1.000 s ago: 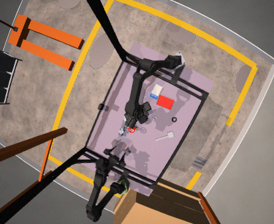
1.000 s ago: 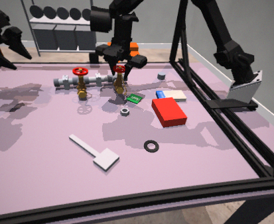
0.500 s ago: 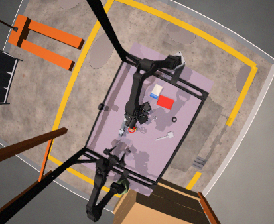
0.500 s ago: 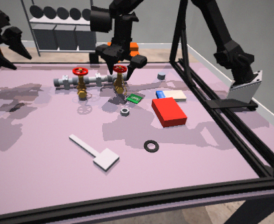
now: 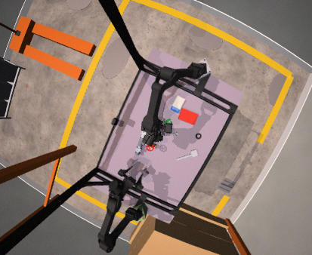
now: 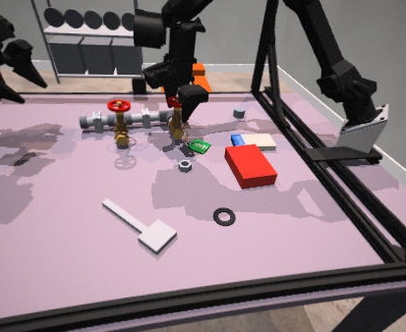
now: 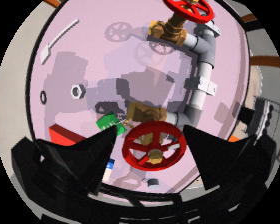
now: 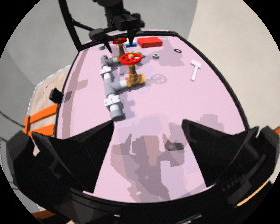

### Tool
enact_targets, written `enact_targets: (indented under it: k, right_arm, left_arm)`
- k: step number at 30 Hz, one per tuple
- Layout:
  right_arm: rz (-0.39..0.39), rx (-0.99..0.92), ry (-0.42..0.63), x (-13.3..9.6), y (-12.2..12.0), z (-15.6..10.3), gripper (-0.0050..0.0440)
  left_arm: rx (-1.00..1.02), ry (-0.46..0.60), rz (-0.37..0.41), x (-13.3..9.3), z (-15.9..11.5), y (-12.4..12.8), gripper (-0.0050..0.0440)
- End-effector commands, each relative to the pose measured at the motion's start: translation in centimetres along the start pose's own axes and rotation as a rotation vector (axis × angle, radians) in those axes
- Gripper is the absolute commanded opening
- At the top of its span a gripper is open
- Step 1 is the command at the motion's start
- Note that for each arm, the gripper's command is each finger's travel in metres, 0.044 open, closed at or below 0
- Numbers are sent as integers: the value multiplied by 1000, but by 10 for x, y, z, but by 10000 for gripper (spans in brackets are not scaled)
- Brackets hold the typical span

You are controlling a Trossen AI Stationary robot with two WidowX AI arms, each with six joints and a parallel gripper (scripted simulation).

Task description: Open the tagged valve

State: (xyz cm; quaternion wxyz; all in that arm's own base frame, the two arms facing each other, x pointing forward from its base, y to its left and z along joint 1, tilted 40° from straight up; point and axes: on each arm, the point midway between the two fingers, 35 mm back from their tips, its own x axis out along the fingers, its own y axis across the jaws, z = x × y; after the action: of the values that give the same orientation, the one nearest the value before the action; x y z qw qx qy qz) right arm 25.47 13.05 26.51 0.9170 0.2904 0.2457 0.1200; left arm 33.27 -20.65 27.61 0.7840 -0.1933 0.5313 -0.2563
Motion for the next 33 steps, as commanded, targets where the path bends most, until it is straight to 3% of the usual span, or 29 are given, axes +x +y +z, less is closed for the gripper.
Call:
enact_targets:
  k: [1, 7, 9, 20, 28, 33]
  right_arm:
    - [0, 0, 0, 0, 0, 0, 400]
    - [0, 0, 0, 0, 0, 0, 400]
    - [0, 0, 0, 0, 0, 0, 400]
    - [0, 0, 0, 0, 0, 0, 400]
    - [0, 0, 0, 0, 0, 0, 400]
    - [0, 0, 0, 0, 0, 0, 400]
  left_arm:
    - [221, 0, 0, 0, 0, 0, 400]
    - [518, -1, 0, 0, 0, 0, 400]
    - [518, -1, 0, 0, 0, 0, 400]
    - [1116, -1, 0, 0, 0, 0, 400]
    - [1127, -1, 0, 0, 0, 0, 400]
    - [1105, 0, 1, -1, 0, 0, 280]
